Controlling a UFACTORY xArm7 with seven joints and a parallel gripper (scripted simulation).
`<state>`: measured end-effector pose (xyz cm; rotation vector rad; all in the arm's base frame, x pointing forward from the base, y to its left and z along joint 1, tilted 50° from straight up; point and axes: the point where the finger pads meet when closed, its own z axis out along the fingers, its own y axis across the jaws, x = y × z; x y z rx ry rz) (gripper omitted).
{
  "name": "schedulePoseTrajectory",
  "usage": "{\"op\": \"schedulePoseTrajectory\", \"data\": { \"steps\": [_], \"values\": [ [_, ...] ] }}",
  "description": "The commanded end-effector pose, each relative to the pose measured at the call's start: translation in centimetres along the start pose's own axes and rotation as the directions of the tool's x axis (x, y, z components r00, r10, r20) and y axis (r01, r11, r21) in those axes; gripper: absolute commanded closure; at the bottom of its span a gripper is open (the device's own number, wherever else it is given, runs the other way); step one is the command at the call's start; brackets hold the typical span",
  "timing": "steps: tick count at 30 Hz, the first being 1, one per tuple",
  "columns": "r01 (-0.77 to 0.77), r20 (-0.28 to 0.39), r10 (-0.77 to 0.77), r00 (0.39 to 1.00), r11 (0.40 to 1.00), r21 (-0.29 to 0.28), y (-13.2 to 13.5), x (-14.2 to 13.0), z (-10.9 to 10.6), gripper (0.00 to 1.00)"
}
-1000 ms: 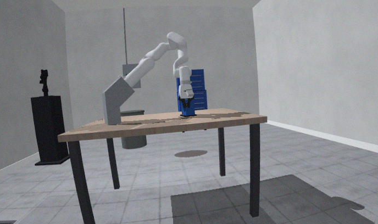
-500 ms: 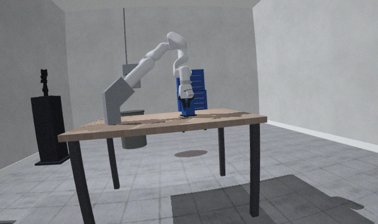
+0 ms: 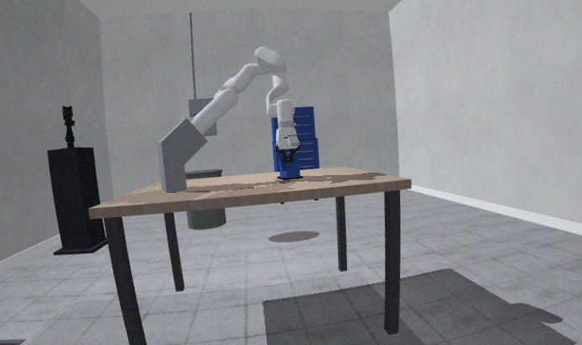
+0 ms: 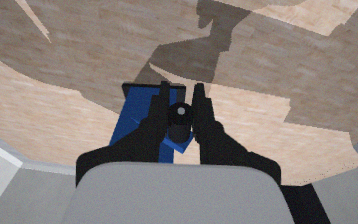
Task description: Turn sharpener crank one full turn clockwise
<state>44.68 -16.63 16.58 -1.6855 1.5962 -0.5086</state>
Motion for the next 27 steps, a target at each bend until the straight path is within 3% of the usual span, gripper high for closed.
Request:
{"op": "schedulePoseTrajectory", "data": {
  "steps": [1, 12, 27],
  "values": [
    [-0.001, -0.002, 0.001, 1.0, 1.0, 0.0, -0.4, 0.1, -0.6, 1.0],
    [-0.001, -0.002, 0.001, 1.0, 1.0, 0.0, -2.7, 0.1, -2.2, 1.0],
    [-0.001, -0.002, 0.001, 1.0, 1.0, 0.0, -4.2, 0.1, -2.4, 1.0]
  ]
}}
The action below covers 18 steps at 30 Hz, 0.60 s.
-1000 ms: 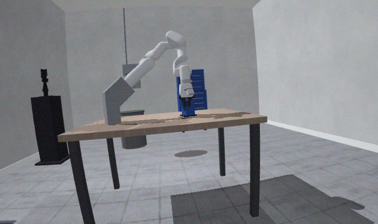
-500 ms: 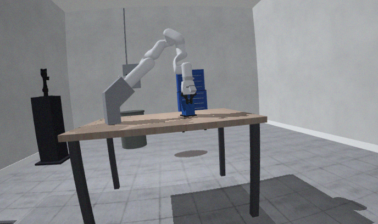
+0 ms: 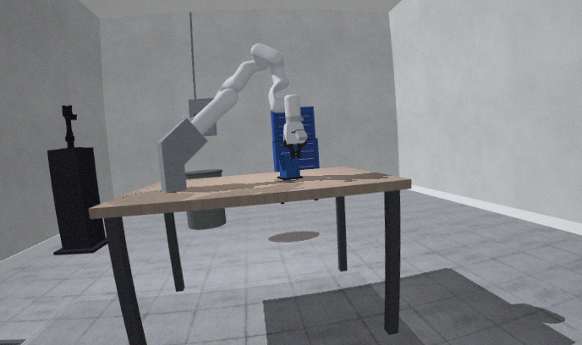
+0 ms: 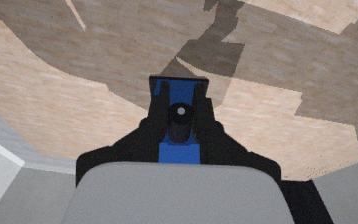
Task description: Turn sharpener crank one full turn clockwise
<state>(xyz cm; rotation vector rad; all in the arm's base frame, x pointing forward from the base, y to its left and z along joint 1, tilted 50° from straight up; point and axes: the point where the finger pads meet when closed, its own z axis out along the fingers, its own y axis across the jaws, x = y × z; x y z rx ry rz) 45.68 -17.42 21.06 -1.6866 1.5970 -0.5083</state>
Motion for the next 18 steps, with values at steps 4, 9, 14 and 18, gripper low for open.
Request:
{"op": "schedulePoseTrajectory", "data": {
  "steps": [4, 9, 14, 18],
  "values": [
    [-0.001, -0.002, 0.001, 1.0, 1.0, 0.002, -0.18, 0.1, -0.1, 1.0],
    [-0.001, -0.002, 0.001, 1.0, 1.0, 0.002, -0.18, 0.1, -0.1, 1.0],
    [-0.001, -0.002, 0.001, 1.0, 1.0, 0.002, -0.18, 0.1, -0.1, 0.46],
    [-0.001, -0.002, 0.001, 1.0, 1.0, 0.002, -0.18, 0.1, -0.1, 0.46]
  ]
}}
